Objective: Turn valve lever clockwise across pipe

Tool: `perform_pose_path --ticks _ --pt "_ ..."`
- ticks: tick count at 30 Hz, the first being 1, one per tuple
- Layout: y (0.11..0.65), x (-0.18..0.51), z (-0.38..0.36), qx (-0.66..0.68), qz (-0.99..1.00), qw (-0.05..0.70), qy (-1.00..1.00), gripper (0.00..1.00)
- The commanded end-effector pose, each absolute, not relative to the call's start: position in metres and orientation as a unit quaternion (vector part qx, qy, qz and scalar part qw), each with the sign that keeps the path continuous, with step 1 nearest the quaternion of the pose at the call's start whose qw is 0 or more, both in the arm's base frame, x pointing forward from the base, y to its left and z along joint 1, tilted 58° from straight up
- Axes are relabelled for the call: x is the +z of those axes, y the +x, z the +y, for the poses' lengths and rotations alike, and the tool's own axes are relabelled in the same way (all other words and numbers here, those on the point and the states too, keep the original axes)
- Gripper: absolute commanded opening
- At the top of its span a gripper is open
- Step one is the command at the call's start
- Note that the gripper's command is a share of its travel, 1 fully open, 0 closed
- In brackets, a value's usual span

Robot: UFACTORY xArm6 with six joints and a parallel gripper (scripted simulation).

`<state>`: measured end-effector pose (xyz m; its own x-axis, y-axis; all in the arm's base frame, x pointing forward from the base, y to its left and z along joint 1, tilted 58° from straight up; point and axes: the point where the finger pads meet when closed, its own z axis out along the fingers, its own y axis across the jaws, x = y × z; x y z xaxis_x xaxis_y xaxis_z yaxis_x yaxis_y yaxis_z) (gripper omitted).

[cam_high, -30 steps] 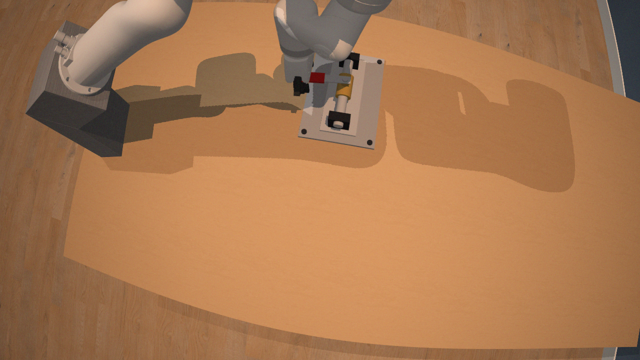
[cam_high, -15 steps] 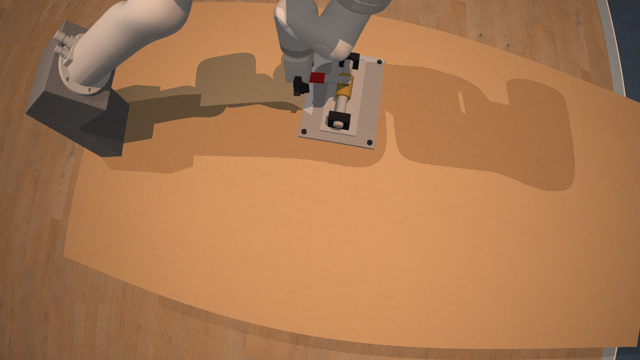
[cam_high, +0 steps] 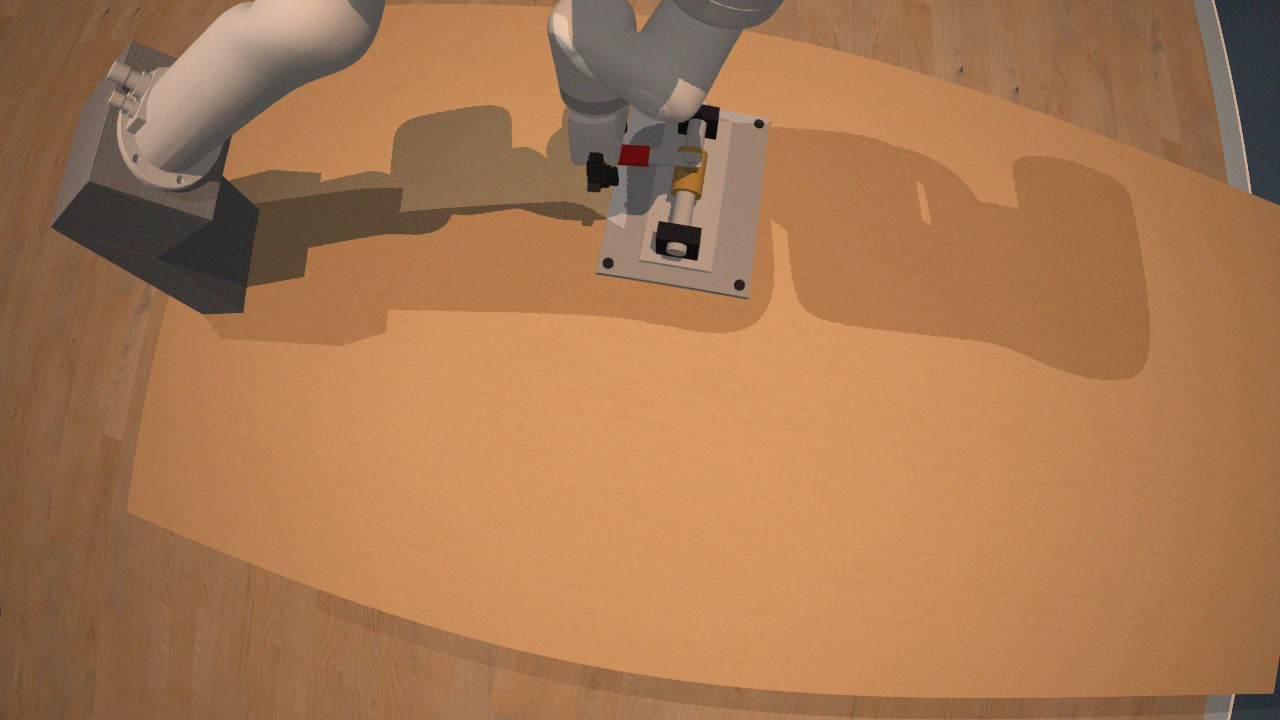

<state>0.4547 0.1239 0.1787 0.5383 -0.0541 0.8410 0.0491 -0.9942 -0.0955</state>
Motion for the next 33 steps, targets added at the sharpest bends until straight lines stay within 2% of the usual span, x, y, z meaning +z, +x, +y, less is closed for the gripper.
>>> perform_pose_path --ticks 1,33 --pt "0.455 0.179 0.124 -0.481 0.002 0.054 -0.875 0.68" --pt "0.436 0.191 0.122 -0.481 0.002 0.054 -0.875 0.68"
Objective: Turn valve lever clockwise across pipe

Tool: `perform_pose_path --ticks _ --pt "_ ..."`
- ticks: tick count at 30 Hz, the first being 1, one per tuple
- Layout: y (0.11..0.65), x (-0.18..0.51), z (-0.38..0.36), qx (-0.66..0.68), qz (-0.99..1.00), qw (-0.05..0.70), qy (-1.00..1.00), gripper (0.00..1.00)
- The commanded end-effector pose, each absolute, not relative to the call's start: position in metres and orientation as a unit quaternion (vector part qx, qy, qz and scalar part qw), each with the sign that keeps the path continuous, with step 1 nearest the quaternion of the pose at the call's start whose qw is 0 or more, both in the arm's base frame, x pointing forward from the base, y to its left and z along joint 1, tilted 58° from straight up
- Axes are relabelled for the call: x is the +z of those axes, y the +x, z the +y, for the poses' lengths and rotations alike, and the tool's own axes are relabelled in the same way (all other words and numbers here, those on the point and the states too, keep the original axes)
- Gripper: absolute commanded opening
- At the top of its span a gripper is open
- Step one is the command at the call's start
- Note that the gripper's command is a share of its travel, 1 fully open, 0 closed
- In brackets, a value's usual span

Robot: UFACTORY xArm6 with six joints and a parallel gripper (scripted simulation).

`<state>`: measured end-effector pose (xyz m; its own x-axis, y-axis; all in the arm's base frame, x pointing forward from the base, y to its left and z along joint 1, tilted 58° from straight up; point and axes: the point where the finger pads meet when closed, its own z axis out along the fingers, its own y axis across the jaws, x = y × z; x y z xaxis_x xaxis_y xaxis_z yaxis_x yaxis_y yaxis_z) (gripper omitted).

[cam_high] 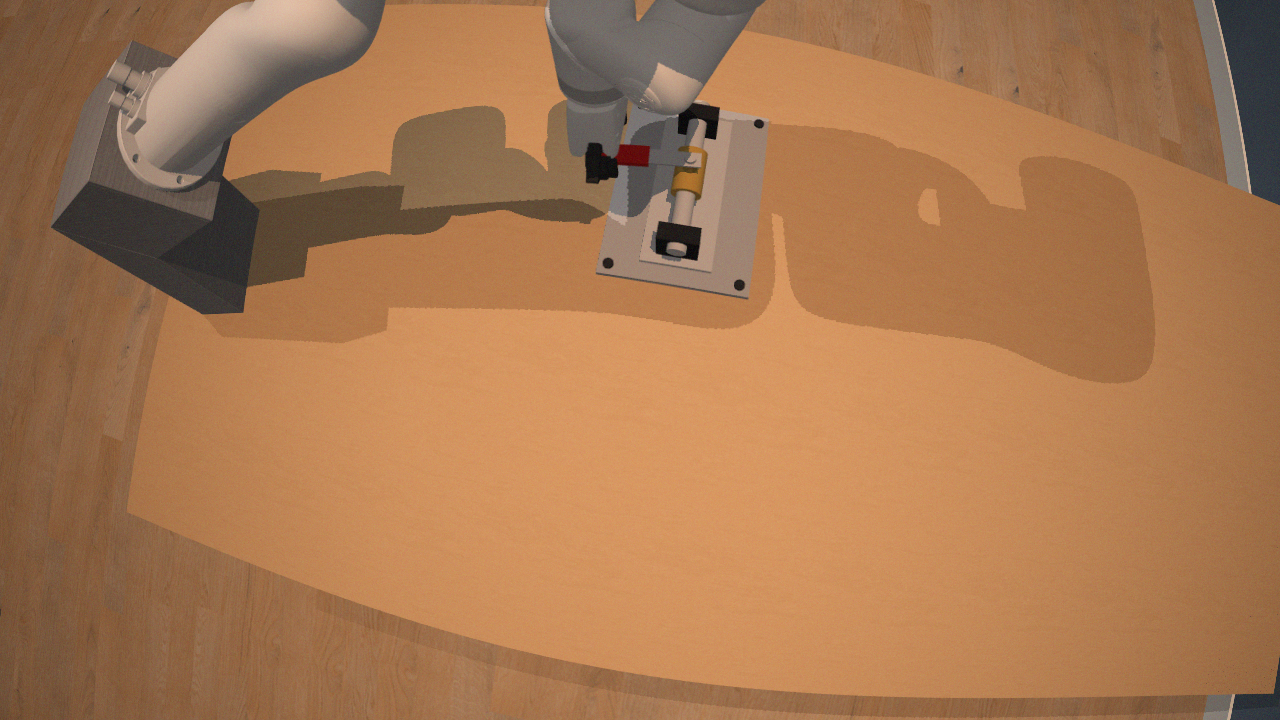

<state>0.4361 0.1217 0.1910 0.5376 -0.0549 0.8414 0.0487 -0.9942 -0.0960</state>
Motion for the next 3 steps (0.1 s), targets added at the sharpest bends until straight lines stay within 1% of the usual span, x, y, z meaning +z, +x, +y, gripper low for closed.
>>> perform_pose_path --ticks 1,3 --pt "0.4358 0.1913 0.1219 -0.481 0.002 0.054 -0.875 0.68" --pt "0.4358 0.1913 0.1219 -0.481 0.002 0.054 -0.875 0.68"
